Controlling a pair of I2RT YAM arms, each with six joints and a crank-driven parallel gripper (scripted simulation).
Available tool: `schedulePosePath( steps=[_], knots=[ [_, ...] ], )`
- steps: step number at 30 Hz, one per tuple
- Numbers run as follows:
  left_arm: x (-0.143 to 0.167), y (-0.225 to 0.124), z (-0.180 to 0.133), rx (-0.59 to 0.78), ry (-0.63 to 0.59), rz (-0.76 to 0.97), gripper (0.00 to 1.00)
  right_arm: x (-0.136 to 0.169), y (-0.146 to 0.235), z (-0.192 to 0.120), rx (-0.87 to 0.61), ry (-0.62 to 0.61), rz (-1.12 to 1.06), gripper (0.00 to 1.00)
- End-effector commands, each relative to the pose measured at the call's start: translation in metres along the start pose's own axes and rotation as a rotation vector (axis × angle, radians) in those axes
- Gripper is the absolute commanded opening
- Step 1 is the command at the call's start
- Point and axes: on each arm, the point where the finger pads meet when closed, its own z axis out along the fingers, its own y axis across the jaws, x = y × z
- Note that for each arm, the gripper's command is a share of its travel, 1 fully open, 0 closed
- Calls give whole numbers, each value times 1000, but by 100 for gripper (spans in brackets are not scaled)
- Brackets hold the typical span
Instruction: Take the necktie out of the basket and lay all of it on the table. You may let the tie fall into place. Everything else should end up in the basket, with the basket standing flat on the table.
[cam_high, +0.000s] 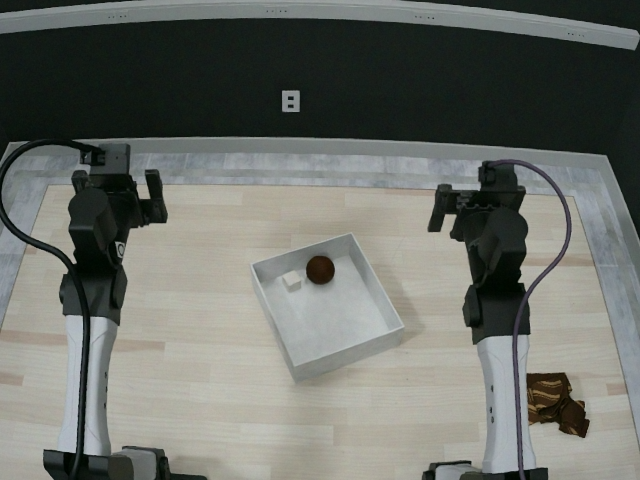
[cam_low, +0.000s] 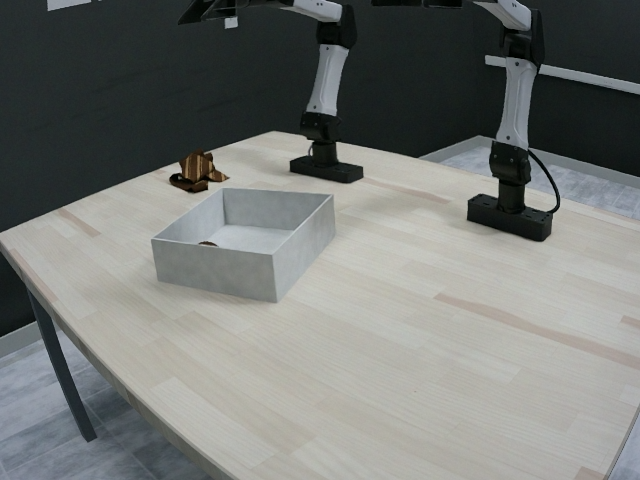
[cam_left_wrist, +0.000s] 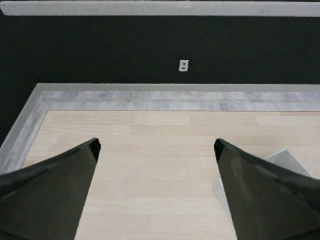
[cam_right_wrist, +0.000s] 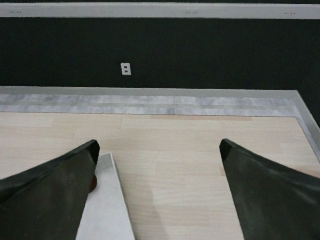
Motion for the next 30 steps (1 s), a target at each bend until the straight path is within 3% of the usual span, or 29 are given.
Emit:
schedulePosePath(
  steps=[1, 30],
  knots=[
    [-7, 0, -1, 0, -8, 0, 100, -11, 0, -4, 6, 0, -1, 100],
    [9, 0, 0, 0, -8, 0, 100, -12, 0, -4, 6, 0, -1, 100]
  ],
)
